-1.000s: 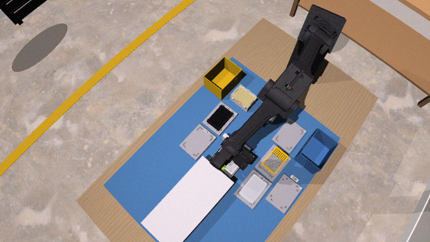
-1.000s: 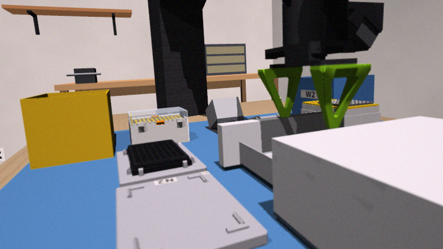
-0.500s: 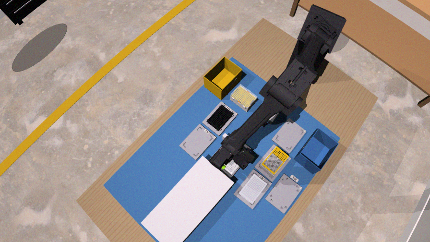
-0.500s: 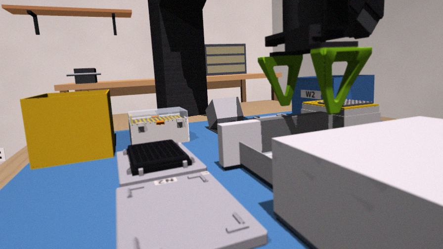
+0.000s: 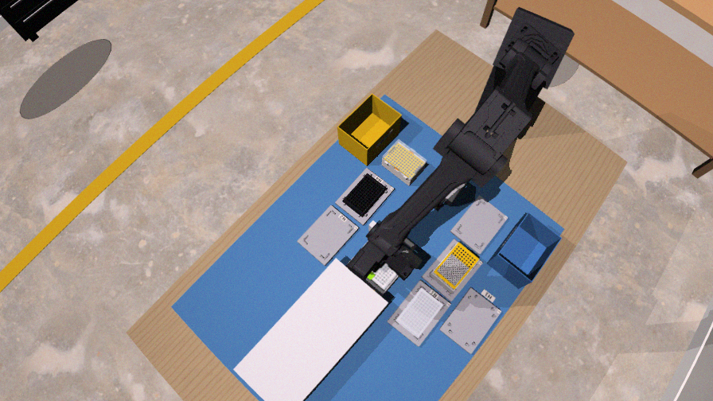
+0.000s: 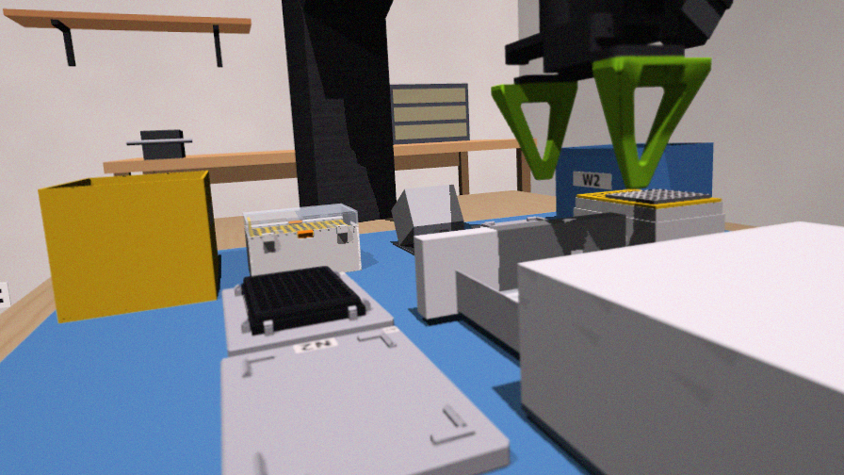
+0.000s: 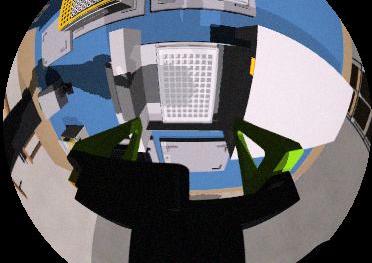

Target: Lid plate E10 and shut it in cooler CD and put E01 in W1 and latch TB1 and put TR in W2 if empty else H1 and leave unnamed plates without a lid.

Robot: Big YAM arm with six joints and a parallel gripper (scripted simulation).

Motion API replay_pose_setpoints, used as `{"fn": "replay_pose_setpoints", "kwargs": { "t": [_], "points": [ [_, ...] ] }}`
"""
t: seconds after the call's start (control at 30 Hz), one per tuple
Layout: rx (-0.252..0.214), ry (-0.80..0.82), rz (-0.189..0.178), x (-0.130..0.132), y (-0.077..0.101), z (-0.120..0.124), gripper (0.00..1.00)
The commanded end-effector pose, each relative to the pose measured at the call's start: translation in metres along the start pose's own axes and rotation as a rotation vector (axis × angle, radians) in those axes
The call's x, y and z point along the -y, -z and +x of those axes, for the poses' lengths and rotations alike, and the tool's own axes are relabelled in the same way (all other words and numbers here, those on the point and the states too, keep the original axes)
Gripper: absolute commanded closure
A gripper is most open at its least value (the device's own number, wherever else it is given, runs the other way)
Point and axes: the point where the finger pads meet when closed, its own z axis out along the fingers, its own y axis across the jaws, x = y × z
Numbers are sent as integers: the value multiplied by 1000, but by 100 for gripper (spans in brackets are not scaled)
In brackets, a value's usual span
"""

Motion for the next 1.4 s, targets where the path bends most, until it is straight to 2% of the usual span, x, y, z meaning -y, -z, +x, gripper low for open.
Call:
{"fn": "replay_pose_setpoints", "kwargs": {
  "t": [0.0,0.27,0.3,0.4,0.57,0.67,0.73,0.77,1.37],
  "points": [
    [-6,7,26,14,25,5,0],
    [-3,10,25,14,33,2,0],
    [-4,10,42,24,37,2,0],
    [-7,7,26,14,38,5,0],
    [-1,11,25,13,44,0,0],
    [-5,10,37,20,49,2,0],
    [-3,11,38,21,49,1,0],
    [1,6,29,16,38,-1,0],
    [1,6,29,16,38,-1,0]
  ]
}}
